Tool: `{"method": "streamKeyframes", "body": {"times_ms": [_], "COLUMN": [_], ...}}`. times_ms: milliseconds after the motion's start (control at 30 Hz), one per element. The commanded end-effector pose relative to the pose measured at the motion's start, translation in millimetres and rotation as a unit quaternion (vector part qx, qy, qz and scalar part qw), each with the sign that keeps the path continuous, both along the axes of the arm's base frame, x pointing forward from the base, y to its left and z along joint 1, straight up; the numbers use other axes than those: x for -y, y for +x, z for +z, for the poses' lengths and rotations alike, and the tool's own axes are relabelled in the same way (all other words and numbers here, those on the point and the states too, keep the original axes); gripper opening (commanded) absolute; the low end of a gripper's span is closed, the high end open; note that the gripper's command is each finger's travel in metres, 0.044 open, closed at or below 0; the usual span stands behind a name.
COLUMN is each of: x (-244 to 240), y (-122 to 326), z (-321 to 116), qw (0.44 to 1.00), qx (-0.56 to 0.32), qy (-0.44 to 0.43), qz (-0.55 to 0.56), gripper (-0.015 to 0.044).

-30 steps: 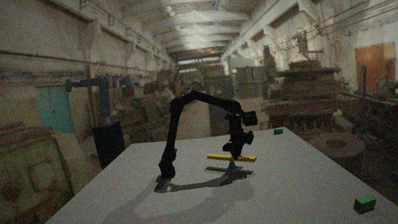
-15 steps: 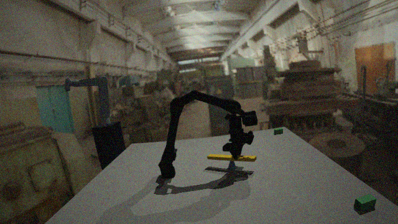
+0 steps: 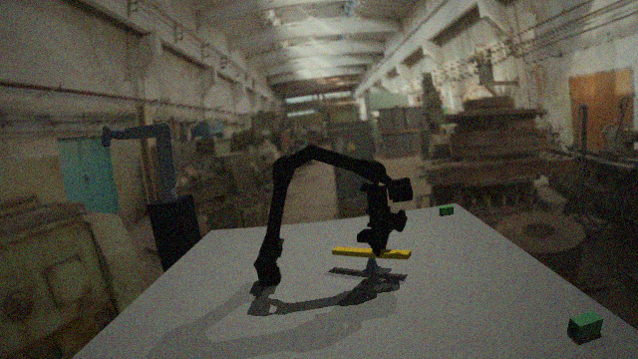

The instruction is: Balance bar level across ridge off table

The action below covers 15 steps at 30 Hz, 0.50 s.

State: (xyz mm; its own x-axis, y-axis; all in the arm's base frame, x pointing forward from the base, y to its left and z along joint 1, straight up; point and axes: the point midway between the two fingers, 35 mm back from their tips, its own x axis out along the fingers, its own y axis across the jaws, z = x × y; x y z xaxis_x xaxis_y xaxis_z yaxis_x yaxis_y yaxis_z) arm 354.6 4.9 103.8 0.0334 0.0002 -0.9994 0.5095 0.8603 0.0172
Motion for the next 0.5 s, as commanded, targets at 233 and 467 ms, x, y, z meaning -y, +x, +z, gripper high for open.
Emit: {"method": "streamKeyframes", "body": {"times_ms": [233, 467], "x": [0.0, 0.0], "y": [0.0, 0.0], "z": [0.0, 0.0], "qw": [1.0, 1.0], "qx": [0.0, 0.0], "qy": [0.0, 0.0], "qz": [0.0, 0.0], "gripper": [0.0185, 0.0185]}}
